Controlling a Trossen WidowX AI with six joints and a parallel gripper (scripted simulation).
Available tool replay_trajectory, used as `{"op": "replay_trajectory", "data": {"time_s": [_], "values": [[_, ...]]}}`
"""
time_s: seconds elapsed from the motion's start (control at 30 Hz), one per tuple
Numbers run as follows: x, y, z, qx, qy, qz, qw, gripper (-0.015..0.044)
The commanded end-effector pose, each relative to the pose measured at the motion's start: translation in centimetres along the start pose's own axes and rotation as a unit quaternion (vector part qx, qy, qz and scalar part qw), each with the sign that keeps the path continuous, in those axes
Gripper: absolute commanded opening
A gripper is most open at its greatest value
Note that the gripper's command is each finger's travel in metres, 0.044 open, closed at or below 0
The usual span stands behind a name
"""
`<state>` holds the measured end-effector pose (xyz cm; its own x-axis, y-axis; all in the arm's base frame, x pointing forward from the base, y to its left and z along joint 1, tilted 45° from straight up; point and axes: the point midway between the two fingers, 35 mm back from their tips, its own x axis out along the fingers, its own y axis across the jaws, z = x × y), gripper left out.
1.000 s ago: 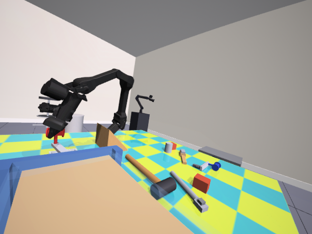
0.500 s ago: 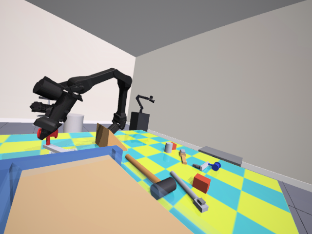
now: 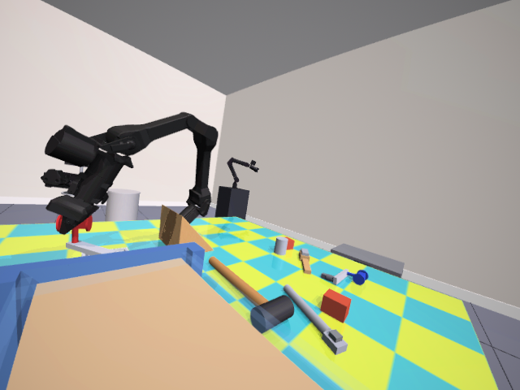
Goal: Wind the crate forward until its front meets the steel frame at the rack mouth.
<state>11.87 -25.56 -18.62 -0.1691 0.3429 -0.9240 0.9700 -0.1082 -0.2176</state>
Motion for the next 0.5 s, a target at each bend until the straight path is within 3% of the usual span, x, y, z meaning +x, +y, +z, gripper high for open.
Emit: {"op": "replay_trajectory", "data": {"time_s": [0.0, 0.47], "values": [[-0.1, 2.5, 0.9, -0.006, -0.014, 0.031, 0.999, 0.0], [0.0, 4.8, 1.4, -0.007, -0.014, 0.032, 0.999, 0.0]]}}
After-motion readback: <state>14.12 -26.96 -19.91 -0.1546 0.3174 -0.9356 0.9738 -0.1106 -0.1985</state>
